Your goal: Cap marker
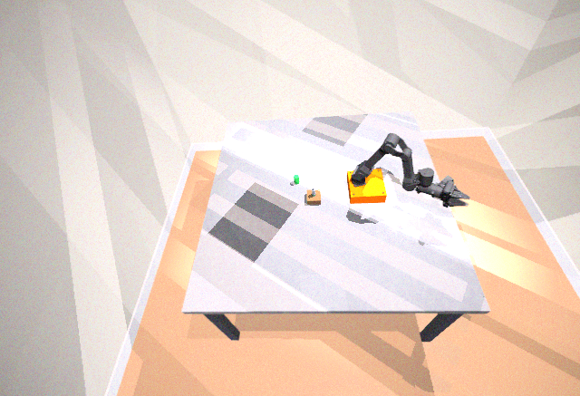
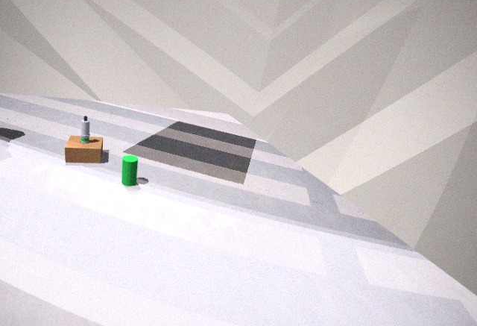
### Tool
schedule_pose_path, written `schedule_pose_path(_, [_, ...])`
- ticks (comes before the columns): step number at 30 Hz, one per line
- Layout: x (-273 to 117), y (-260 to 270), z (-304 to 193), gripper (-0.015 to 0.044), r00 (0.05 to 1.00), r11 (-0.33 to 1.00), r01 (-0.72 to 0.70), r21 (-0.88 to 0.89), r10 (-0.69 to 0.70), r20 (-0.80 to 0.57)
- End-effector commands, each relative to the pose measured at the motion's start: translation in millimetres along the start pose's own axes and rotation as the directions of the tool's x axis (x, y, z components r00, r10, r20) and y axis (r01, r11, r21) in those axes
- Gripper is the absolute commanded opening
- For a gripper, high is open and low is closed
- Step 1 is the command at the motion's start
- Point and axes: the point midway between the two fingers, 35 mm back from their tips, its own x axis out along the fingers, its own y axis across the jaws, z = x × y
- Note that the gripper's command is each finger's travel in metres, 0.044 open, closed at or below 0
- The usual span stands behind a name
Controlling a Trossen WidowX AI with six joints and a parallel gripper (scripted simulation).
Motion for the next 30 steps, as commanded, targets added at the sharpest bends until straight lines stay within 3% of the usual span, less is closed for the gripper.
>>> schedule_pose_path(1, [0, 0, -1, 0.0374, 1.000, 1.000, -0.001, 0.001, 0.001, -0.004])
schedule_pose_path(6, [5, -14, -52, 0.0249, 0.992, 0.998, -0.010, 0.058, 0.018, -0.128])
schedule_pose_path(16, [-23, -58, -220, 0.0249, 0.854, 0.950, 0.092, 0.298, 0.078, -0.514])
schedule_pose_path(23, [-84, -94, -328, 0.0249, 0.672, 0.855, 0.310, 0.416, 0.113, -0.732])
schedule_pose_path(30, [-178, -133, -410, 0.0249, 0.444, 0.710, 0.580, 0.400, 0.136, -0.886])
